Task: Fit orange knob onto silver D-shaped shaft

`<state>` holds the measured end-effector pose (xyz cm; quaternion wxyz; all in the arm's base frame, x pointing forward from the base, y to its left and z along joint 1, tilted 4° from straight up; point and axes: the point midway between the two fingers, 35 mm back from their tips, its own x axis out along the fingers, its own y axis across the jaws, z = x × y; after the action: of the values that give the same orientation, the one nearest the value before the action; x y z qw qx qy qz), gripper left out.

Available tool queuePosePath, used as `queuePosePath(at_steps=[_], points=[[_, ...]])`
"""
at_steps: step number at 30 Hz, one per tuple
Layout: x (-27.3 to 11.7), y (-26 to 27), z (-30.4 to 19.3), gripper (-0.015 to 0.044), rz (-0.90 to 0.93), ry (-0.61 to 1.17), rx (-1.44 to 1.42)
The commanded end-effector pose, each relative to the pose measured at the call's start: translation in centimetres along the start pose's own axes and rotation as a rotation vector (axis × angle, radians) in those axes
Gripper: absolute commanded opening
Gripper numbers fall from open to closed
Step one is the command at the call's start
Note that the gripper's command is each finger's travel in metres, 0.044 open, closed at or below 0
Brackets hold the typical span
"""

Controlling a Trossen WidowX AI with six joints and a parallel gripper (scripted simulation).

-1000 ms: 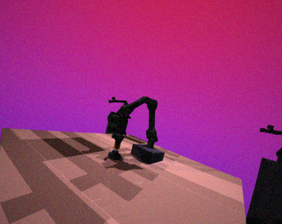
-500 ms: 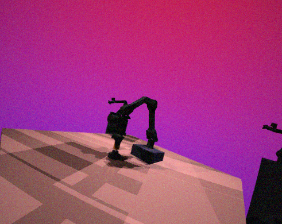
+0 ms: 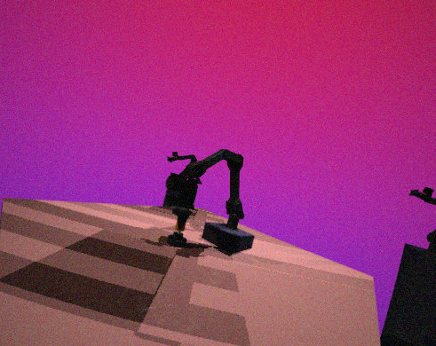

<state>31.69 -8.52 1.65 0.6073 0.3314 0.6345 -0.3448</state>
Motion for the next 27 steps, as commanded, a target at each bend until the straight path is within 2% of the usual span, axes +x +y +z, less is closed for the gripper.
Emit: queuePosePath(at_steps=[1, 27], points=[[0.03, -0.01, 0.02, 0.0000, -0.001, -0.001, -0.005], [-0.70, -0.09, -0.06, 0.0000, -0.001, -0.001, 0.008]])
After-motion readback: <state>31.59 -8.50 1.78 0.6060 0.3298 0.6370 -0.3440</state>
